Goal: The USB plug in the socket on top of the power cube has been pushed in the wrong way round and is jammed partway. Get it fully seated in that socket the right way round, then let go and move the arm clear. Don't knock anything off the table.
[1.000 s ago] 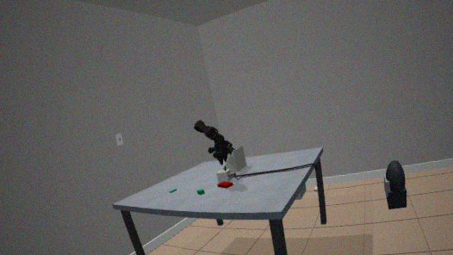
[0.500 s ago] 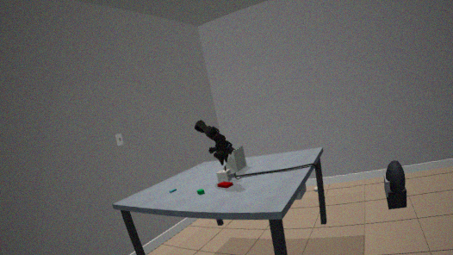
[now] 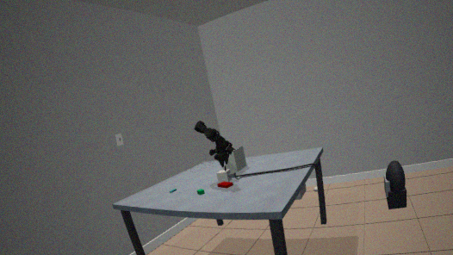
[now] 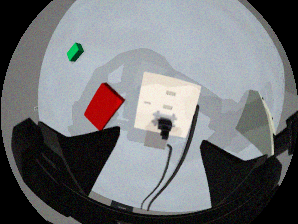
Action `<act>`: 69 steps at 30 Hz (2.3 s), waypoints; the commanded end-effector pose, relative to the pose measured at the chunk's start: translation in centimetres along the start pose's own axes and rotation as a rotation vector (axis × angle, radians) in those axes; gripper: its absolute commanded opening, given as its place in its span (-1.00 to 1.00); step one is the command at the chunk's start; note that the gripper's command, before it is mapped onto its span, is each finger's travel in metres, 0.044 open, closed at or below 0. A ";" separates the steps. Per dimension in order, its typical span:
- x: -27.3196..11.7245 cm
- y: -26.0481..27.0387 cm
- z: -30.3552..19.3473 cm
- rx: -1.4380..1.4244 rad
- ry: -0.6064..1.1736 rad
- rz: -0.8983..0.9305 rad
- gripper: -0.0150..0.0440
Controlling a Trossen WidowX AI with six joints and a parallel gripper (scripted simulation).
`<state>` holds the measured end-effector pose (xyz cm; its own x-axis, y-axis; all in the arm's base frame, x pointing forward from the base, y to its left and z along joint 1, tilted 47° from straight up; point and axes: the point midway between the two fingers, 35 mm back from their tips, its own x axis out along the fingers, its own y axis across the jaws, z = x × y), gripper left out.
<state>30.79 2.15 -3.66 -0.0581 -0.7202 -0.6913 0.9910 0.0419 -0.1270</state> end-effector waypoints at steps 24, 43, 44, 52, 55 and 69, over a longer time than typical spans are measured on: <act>0.7 -0.1 0.0 -0.001 -0.001 -0.003 -0.25; 0.7 -0.1 0.0 -0.001 -0.001 -0.003 -0.49; 0.7 -0.1 0.0 -0.001 -0.001 -0.003 -0.49; 0.3 -0.1 0.0 -0.001 -0.001 -0.003 -0.49; 0.1 -0.1 0.0 -0.001 -0.001 -0.003 -0.49; -0.8 -0.1 0.0 -0.001 -0.001 -0.003 -0.49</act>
<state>30.52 2.39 -3.31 -0.0645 -0.7250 -0.6857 0.9892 0.0440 -0.1396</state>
